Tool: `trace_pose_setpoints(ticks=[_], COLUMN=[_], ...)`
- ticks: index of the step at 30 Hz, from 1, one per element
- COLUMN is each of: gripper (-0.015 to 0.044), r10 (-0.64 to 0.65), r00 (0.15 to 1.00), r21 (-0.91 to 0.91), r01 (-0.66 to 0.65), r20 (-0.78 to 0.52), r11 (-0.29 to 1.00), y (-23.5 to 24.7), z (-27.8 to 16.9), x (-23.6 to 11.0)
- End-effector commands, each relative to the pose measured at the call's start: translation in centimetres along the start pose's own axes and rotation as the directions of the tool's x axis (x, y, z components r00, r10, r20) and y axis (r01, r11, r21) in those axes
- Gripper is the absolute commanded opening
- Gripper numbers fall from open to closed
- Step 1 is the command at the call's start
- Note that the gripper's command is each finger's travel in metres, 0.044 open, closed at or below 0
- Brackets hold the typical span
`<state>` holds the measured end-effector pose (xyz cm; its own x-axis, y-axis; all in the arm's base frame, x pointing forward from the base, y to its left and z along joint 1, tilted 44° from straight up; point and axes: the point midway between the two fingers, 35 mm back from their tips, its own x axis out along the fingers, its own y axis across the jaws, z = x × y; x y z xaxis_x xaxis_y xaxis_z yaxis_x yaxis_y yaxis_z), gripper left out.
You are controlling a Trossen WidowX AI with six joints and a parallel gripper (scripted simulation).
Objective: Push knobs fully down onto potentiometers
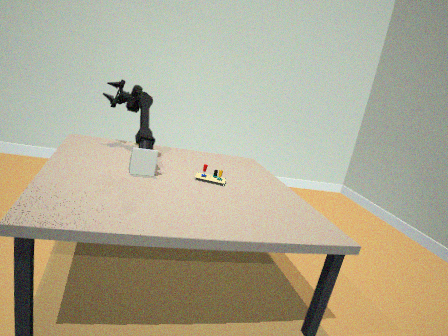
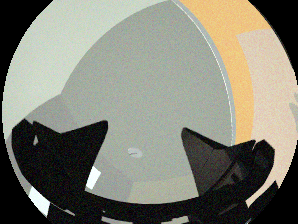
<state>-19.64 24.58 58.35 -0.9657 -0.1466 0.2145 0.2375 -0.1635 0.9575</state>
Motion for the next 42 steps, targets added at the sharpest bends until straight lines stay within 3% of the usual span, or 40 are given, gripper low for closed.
trace_pose_setpoints(ticks=[1,15,24,29,42], gripper=[0.0374,0.0006,0.0000,0.0000,0.0000], r10=[0.002,0.045,0.030,0.004,-0.062], r00=[1.000,0.935,0.849,0.770,0.454], r21=[0.001,-0.016,-0.008,-0.037,-0.041], r01=[-0.002,-0.043,-0.031,0.025,0.214], r20=[0.005,0.352,0.528,0.638,0.889], r11=[1.000,0.999,0.999,0.999,0.976], y=[0.0,-0.3,-1.7,-2.8,-6.1], z=[0.1,7.4,9.8,11.4,13.2], x=[-0.1,-8.0,-13.5,-18.3,-33.3])
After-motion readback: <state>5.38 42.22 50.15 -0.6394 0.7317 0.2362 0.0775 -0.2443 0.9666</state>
